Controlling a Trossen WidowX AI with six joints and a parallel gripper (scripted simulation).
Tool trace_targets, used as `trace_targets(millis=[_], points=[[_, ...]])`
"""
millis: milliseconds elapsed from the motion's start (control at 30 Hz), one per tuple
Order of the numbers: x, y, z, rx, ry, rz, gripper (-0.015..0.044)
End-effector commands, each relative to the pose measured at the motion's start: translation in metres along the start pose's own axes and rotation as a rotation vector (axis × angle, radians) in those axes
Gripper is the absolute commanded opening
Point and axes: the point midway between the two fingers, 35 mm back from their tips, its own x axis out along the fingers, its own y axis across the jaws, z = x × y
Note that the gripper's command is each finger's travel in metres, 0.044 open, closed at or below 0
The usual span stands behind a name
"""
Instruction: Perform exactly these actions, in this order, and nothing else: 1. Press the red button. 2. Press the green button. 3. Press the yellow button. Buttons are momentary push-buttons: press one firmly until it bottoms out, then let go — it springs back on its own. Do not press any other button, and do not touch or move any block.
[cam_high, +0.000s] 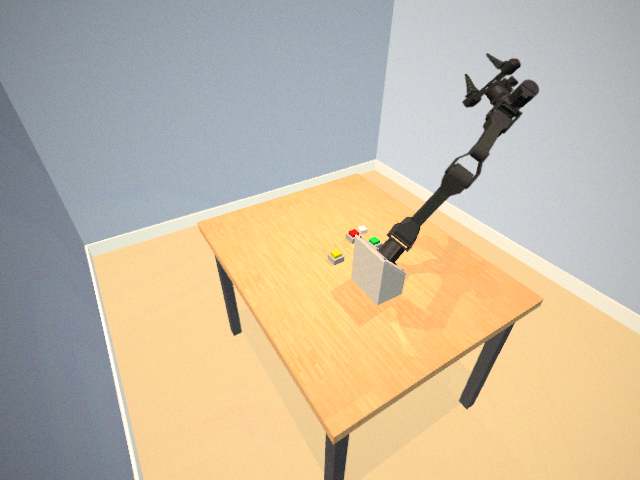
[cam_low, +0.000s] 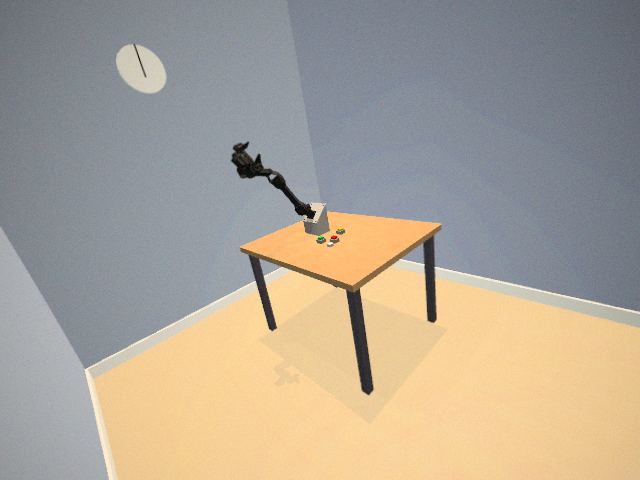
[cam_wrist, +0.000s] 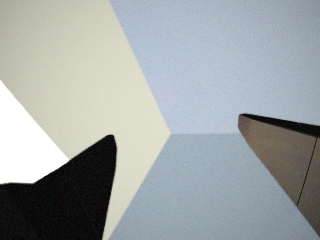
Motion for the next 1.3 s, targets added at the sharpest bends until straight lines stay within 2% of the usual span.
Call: trace_targets(millis=[0,67,133,267,567,733,933,1100,1267], points=[[0.000,-0.001,0.003,0.010,-0.011,0.007,0.0400],[0.003,-0.015,0.028,0.086,-0.102,0.050,0.0400],[0.011,-0.056,0.059,0.158,-0.188,0.032,0.0400],[0.019,-0.096,0.079,0.210,-0.250,-0.011,0.0400],[0.045,-0.248,0.095,0.325,-0.384,-0.303,0.0400],[0.053,-0.329,0.073,0.337,-0.385,-0.524,0.0400],[0.053,-0.419,0.024,0.297,-0.307,-0.828,0.0400],[0.040,-0.484,-0.033,0.209,-0.162,-1.101,0.0400],[0.012,-0.534,-0.099,0.057,0.073,-1.378,0.0400]])
